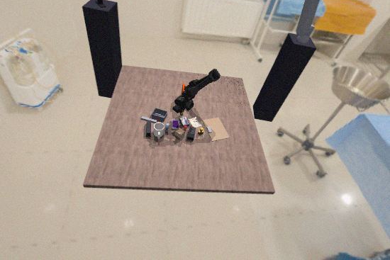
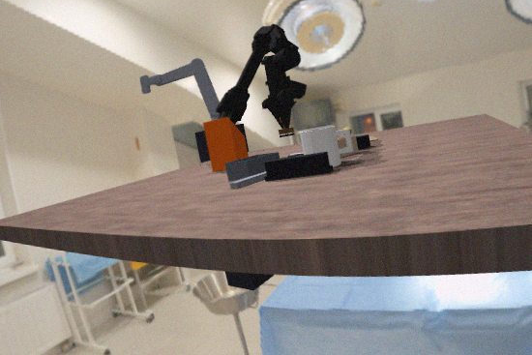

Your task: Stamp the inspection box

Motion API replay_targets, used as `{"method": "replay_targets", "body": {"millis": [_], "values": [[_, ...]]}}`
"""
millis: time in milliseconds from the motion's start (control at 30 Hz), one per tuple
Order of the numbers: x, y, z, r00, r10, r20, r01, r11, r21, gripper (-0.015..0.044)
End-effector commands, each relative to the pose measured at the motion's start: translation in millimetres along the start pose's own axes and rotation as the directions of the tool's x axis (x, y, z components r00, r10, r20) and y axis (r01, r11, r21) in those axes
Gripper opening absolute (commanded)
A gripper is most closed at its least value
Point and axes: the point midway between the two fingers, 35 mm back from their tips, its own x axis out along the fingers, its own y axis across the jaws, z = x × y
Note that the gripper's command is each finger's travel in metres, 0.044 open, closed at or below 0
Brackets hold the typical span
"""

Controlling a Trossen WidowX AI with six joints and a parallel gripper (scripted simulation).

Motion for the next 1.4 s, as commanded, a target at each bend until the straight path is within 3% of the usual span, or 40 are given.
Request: {"method": "replay_targets", "body": {"millis": [0,267,1367], "values": [[1.6,-3.2,-21.9,1.0,0.005,0.0,-0.005,1.0,-0.001,0.0],[5.7,-5.4,-57.7,1.0,0.021,0.014,-0.021,1.0,-0.007,0.0],[55.5,-6.1,-56.2,1.0,0.021,0.015,-0.02,1.0,-0.007,0.0]]}}
